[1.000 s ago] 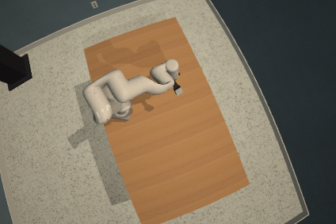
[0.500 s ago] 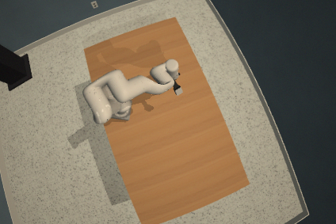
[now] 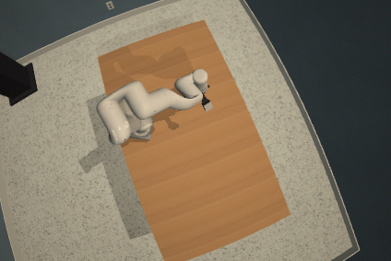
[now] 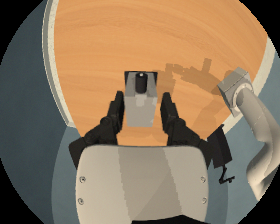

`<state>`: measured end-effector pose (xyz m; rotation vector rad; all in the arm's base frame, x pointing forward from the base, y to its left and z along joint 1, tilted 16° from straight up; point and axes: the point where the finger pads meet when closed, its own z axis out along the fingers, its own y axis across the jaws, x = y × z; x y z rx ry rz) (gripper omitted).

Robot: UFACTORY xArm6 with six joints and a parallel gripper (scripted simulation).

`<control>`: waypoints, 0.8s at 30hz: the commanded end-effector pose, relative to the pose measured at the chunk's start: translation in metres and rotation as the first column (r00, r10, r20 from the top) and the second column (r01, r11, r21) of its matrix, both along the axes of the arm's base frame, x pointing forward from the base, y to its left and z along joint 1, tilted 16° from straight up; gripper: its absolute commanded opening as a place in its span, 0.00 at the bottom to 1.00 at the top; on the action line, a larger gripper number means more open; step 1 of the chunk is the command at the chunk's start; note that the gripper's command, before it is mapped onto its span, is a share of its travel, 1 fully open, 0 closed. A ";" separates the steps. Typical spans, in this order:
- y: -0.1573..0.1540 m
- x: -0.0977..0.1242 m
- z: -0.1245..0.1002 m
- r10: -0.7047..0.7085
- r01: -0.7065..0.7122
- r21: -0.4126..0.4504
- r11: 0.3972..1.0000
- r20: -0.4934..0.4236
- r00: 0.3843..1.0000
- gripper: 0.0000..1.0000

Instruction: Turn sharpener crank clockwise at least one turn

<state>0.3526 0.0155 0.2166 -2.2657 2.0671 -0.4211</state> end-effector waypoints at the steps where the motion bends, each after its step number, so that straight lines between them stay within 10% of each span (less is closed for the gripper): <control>1: 0.000 0.001 -0.001 0.000 0.000 0.001 1.000 0.004 1.000 0.54; 24: -0.004 0.008 -0.027 0.000 0.000 0.001 1.000 0.004 1.000 0.54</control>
